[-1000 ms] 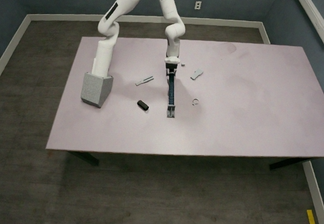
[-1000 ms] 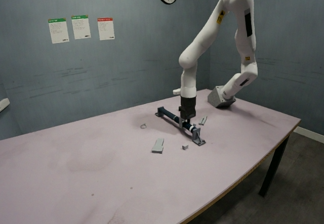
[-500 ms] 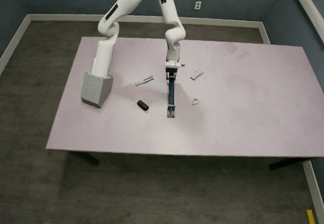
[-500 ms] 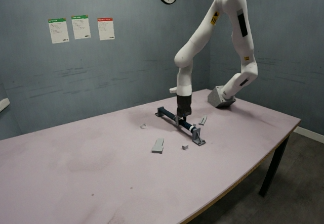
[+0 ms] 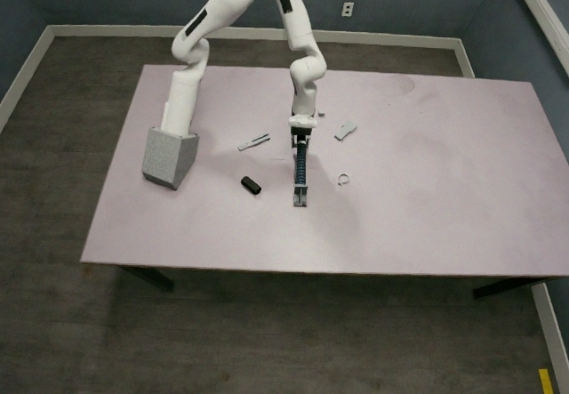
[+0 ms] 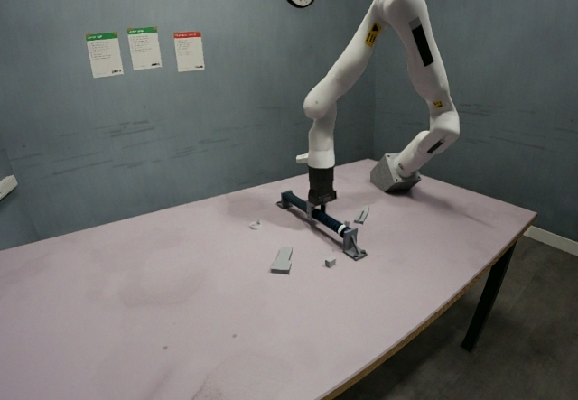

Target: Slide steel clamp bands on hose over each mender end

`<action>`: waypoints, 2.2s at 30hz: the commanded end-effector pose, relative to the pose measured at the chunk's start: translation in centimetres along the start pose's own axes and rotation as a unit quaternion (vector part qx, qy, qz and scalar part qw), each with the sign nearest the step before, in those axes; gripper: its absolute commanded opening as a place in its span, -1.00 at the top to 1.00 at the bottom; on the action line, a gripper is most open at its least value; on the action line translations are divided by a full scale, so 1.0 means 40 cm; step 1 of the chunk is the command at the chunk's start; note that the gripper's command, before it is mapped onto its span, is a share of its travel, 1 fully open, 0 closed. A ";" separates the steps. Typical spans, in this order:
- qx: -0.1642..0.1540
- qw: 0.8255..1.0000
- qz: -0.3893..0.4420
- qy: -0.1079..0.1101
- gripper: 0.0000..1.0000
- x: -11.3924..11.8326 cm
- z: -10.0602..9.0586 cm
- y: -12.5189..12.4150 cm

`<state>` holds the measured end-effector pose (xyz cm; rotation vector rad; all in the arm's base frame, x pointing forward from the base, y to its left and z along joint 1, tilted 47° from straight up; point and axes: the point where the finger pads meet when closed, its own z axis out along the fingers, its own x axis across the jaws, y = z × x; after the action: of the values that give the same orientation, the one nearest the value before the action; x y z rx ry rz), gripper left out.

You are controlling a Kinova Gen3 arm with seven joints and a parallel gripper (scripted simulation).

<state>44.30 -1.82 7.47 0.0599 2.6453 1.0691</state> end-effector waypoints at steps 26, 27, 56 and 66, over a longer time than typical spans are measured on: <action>0.002 1.000 0.001 -0.002 -0.50 -0.005 -0.003 -0.142; 0.002 1.000 0.001 -0.002 -0.50 -0.004 -0.003 -0.145; 0.003 1.000 0.002 -0.003 -0.50 -0.004 -0.003 -0.198; 0.003 1.000 0.002 -0.003 -0.50 -0.004 -0.003 -0.200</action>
<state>44.78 -7.03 2.49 0.0729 2.6443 1.0787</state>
